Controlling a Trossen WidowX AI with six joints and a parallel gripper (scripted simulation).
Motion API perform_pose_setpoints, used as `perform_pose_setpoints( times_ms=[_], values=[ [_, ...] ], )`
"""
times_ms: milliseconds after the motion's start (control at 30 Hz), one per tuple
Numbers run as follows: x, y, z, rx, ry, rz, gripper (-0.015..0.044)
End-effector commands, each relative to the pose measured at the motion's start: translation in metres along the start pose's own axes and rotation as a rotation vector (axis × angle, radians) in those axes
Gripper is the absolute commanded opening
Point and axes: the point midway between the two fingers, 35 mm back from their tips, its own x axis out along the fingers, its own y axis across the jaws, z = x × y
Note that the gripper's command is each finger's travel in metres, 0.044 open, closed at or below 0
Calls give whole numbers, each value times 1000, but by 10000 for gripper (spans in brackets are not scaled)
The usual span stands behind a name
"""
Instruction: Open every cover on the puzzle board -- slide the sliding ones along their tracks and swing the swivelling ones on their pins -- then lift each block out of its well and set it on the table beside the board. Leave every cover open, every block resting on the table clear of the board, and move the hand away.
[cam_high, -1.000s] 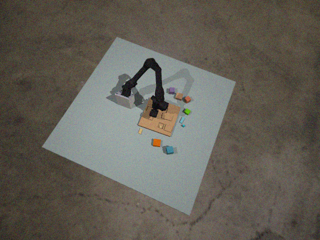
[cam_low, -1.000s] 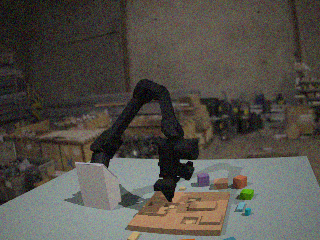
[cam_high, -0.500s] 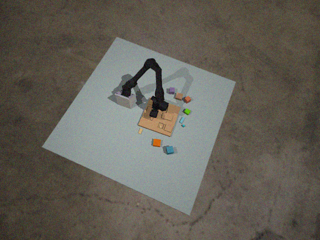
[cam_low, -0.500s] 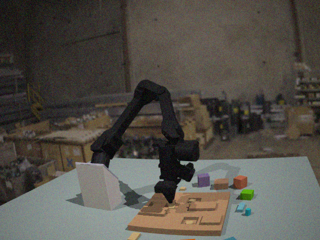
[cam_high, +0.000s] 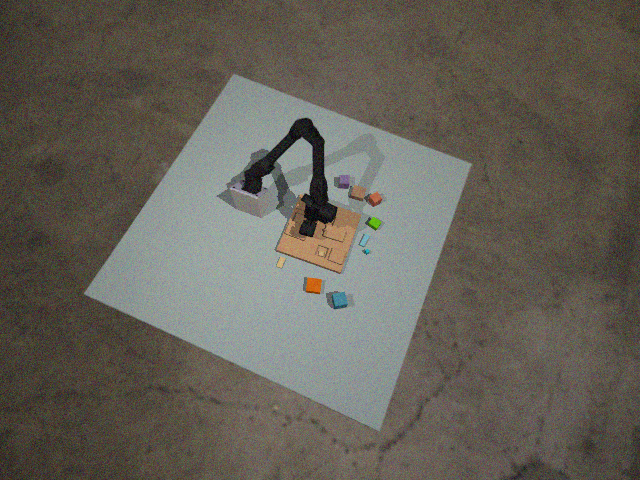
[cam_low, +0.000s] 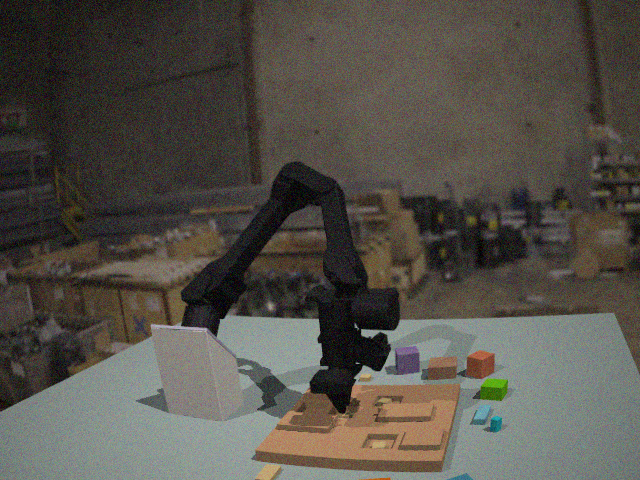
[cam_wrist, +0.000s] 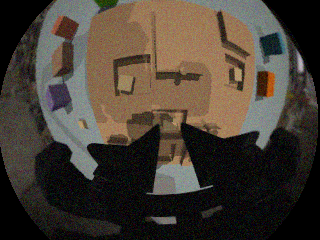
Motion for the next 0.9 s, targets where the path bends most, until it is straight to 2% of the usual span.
perform_pose_setpoints(
  times_ms=[0, 667, 867],
  values=[
    [4, 0, -2, 7, 3, 5, 144],
    [15, 1, -2, 7, 3, 5, 144],
    [12, 0, -1, 1, 1, 1, 104]
  ],
)
